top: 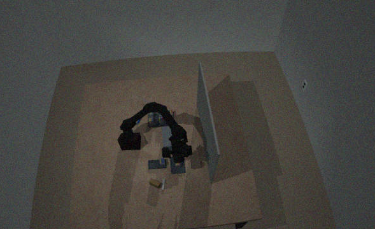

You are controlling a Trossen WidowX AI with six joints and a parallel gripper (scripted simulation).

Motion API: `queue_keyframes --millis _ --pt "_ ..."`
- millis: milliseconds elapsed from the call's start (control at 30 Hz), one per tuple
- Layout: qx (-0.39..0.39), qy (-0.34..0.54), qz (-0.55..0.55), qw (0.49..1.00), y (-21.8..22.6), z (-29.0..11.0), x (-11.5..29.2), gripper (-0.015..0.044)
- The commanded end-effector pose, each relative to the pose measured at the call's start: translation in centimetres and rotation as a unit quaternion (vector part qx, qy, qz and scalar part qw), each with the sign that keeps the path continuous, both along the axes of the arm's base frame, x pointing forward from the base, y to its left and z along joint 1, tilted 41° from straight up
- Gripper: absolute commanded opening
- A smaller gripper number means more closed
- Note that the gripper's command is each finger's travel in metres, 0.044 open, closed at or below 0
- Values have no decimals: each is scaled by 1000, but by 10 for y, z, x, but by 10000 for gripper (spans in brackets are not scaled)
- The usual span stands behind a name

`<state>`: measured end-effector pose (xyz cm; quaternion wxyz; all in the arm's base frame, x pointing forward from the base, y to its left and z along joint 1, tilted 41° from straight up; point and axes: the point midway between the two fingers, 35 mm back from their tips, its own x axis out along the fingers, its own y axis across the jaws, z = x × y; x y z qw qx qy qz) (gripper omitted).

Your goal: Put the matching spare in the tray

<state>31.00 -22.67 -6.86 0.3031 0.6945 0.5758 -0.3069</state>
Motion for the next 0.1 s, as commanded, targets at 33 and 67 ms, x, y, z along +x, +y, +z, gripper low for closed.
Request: queue_keyframes --millis 33,67 --pt "-1 -1 -1 1000 -1 0 0 440" --pt "-1 -1 -1 1000 -1 0 0 440"
